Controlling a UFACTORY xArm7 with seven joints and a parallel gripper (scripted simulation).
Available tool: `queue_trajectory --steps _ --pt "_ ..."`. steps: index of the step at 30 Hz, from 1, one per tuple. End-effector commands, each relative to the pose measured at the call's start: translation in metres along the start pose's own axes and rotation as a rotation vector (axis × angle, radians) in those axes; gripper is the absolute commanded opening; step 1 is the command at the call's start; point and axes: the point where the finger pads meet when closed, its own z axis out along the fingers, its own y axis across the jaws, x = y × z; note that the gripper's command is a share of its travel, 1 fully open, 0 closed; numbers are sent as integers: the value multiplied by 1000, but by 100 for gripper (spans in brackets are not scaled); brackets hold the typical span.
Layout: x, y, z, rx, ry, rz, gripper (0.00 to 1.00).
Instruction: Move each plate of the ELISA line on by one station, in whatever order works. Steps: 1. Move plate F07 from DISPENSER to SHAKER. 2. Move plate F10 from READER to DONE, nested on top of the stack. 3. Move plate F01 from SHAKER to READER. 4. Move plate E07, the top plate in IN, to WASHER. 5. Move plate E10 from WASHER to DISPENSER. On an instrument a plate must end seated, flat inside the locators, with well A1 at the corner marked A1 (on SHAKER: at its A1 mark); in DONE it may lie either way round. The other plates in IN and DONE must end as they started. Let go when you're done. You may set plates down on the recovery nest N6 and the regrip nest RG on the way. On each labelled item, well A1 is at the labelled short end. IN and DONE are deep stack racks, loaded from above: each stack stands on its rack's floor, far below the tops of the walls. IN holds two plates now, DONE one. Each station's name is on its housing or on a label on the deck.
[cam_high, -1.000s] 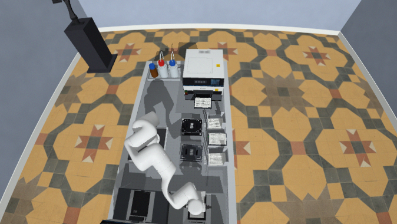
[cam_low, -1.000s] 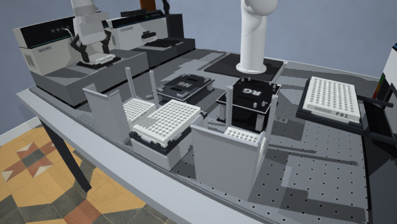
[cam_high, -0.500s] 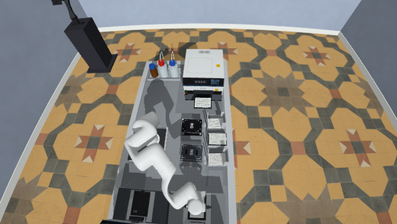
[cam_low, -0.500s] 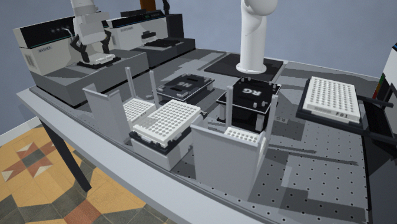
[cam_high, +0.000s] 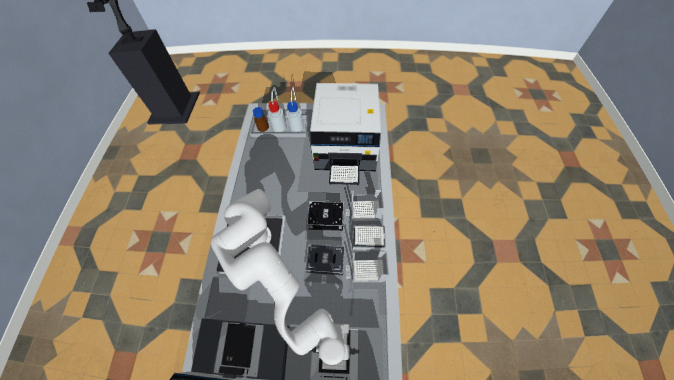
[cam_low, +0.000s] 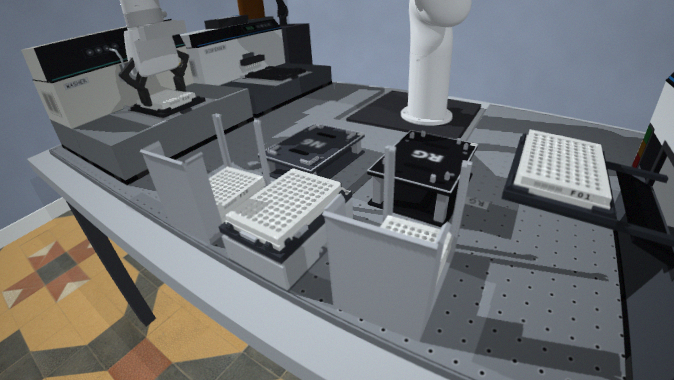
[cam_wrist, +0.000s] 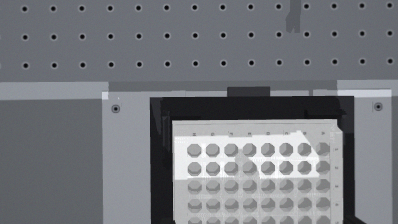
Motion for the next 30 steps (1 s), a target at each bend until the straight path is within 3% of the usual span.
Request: queue_trajectory --steps 1,30 --pt "-1 1 -2 -3 -4 0 0" --pt "-1 1 -8 -3 -4 0 0"
